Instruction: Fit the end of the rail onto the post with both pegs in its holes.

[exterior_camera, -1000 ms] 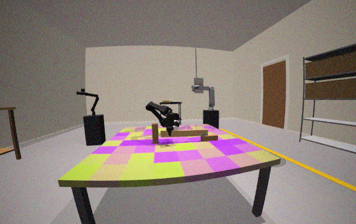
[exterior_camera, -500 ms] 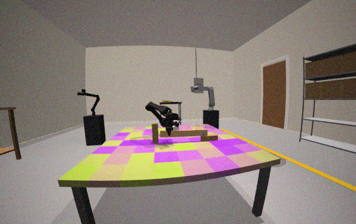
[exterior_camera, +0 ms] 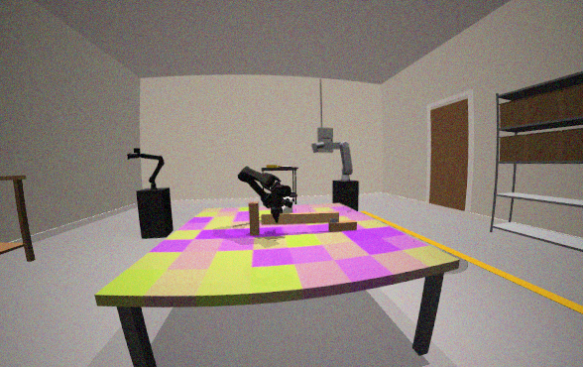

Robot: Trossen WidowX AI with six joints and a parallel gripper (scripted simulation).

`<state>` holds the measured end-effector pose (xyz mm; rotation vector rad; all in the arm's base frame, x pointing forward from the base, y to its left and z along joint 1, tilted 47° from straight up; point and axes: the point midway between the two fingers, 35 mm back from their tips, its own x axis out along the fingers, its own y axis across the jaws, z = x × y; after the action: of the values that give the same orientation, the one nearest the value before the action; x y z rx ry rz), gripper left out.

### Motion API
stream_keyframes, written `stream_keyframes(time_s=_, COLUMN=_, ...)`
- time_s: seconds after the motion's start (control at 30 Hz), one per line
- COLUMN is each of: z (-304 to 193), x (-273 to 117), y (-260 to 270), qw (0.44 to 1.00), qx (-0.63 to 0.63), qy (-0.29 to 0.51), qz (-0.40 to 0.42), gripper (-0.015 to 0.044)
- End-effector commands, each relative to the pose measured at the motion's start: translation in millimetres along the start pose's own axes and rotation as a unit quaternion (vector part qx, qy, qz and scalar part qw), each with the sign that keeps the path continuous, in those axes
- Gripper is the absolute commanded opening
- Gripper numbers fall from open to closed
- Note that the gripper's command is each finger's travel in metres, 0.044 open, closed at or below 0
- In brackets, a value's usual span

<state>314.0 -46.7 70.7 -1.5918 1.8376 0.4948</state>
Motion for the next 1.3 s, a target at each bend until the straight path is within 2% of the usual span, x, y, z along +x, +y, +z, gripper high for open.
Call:
stream_keyframes(time_s=0.0, z=-2, x=-1, y=0, qw=1.0, qx=-0.002, qy=0.0, qz=0.0, gripper=0.0)
stream_keyframes(time_s=1.27, z=-14, x=-1, y=0, qw=1.0, qx=-0.002, qy=0.0, qz=0.0, gripper=0.0)
